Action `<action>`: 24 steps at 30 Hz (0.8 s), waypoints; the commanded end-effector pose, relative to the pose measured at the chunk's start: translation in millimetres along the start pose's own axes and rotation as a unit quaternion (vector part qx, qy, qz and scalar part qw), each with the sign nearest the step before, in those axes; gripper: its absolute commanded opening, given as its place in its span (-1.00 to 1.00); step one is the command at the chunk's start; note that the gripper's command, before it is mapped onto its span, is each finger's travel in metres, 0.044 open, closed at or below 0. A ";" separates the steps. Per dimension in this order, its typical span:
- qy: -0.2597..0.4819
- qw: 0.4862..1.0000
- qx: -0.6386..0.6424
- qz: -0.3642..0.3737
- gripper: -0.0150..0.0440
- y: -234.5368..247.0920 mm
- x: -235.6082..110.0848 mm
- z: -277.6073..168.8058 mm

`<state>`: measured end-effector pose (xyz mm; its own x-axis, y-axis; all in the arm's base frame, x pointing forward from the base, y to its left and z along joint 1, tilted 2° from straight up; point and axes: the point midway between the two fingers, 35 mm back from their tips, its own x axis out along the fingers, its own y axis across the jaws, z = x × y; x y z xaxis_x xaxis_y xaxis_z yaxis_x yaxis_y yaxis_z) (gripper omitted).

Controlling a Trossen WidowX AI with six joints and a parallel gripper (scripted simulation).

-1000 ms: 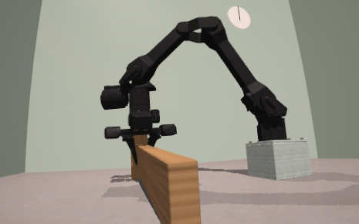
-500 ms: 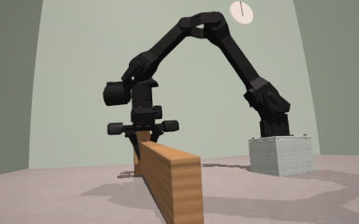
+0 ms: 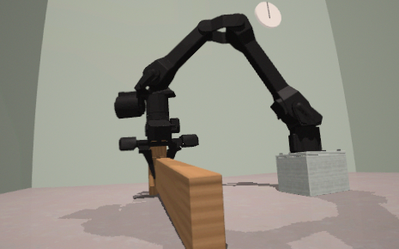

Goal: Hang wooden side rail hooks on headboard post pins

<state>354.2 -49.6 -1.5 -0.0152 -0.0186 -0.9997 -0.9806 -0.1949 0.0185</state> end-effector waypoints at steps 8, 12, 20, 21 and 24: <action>0.005 1.000 -0.001 -0.010 -0.49 -4.5 -7.2 -3.6; 0.005 1.000 -0.001 -0.010 -0.49 -4.6 -7.6 -4.0; 0.005 1.000 -0.001 -0.010 -0.49 -4.9 -6.7 -4.3; 0.005 1.000 -0.001 -0.010 -0.49 -4.9 -6.6 -4.3; 0.005 1.000 -0.001 -0.010 -0.49 -4.9 -6.1 -4.3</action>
<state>354.4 -51.8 -0.5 -0.0143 -0.0205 -0.9997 -0.9807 -0.1946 0.0180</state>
